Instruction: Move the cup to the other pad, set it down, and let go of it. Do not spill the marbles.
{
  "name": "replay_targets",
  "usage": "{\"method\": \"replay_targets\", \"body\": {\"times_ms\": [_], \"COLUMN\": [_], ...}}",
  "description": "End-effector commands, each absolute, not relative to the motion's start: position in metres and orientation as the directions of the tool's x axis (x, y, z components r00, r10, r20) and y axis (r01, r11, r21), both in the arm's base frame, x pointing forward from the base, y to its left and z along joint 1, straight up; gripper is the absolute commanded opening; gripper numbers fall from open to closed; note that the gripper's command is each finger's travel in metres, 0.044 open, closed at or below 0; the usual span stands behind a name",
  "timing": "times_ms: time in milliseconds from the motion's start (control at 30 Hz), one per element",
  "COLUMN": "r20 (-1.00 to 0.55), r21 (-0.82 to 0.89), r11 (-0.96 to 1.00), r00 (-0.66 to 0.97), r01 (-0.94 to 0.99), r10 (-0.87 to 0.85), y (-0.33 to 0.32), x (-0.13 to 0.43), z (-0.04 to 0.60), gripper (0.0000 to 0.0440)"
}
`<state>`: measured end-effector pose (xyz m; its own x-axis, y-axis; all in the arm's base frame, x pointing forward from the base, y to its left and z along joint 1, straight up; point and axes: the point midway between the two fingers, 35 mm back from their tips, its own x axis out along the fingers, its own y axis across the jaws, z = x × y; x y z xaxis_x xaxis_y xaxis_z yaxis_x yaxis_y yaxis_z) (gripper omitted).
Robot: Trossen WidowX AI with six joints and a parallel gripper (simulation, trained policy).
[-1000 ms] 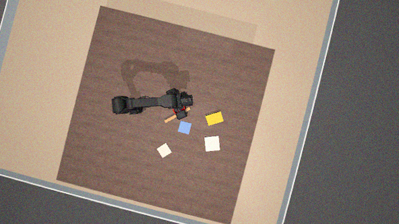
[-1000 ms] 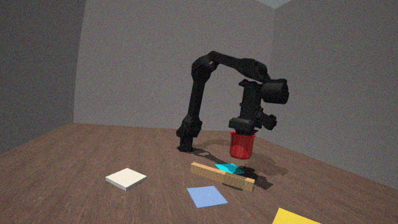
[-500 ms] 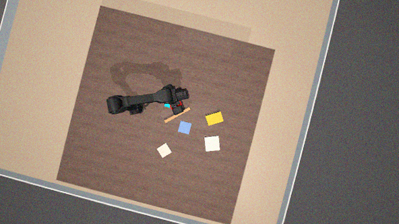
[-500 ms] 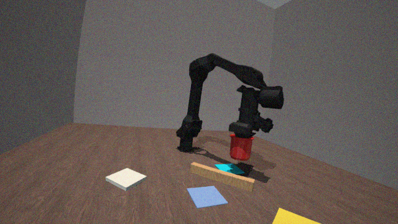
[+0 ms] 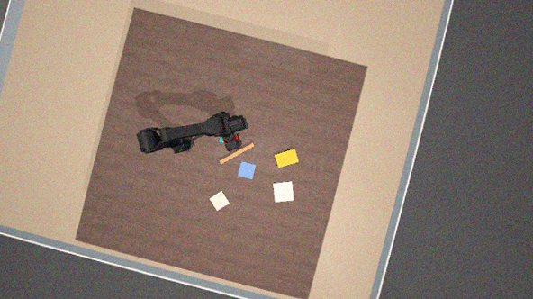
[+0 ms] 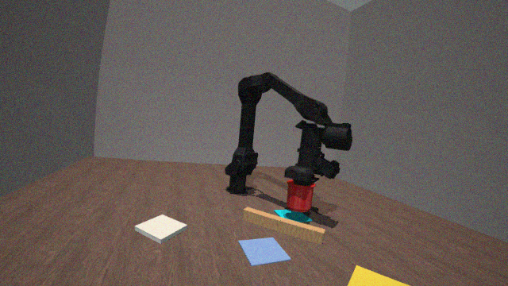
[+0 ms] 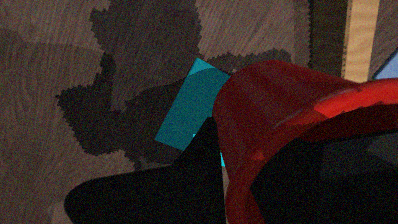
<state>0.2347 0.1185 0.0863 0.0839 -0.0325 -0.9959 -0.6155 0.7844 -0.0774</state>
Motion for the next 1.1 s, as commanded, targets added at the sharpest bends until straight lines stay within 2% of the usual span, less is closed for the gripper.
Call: {"method": "replay_targets", "body": {"times_ms": [0,367,567,700,1067], "r20": [-0.996,-0.996,-0.994,-0.991,-0.979], "r21": [-0.080,-0.089,-0.087,-0.076,-0.045], "r11": [0.791,0.798,0.804,0.812,0.814], "r00": [0.080,0.077,0.104,0.135,0.186], "r01": [-0.607,-0.597,-0.588,-0.579,-0.579], "r10": [-0.040,-0.054,-0.032,0.004,0.078], "y": [0.117,0.115,0.116,0.119,0.120], "x": [0.227,0.208,0.209,0.213,0.210], "z": [0.078,0.057,0.057,0.063,0.077], "gripper": [0.0000,0.0019,0.0059,0.0123,0.0155]}}
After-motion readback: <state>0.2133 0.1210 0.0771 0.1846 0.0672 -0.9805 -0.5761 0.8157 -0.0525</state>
